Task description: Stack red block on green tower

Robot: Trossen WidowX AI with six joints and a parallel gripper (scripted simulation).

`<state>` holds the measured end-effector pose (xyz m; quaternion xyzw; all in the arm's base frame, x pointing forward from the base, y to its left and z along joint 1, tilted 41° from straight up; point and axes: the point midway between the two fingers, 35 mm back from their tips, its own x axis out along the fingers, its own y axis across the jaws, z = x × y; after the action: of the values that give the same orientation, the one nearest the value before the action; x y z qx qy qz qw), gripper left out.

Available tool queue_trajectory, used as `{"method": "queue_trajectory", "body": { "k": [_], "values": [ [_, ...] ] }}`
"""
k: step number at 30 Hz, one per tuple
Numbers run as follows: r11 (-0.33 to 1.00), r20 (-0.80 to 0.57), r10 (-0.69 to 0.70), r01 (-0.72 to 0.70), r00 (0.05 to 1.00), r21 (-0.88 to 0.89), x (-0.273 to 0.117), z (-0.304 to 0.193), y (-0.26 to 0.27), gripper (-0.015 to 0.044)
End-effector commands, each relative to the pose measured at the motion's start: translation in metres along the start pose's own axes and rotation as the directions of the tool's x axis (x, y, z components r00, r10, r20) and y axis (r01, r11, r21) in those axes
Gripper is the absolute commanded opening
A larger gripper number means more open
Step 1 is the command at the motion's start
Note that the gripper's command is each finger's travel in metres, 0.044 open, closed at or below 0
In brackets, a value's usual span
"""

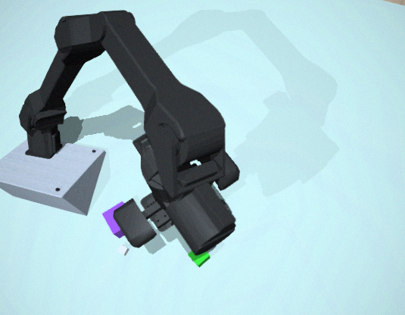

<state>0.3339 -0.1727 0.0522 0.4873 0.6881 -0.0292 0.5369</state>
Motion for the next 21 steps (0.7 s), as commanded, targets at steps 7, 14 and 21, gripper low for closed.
{"method": "queue_trajectory", "body": {
  "k": [7,14,21],
  "values": [
    [1.0,0.002,0.001,-0.001,1.0,-0.006,0.01,0.037,-0.012,0.0],
    [1.0,0.004,0.005,-0.005,1.0,-0.011,0.018,0.057,-0.016,0.0],
    [1.0,0.004,0.006,-0.006,1.0,-0.012,0.026,0.062,-0.016,0.0]
  ]
}}
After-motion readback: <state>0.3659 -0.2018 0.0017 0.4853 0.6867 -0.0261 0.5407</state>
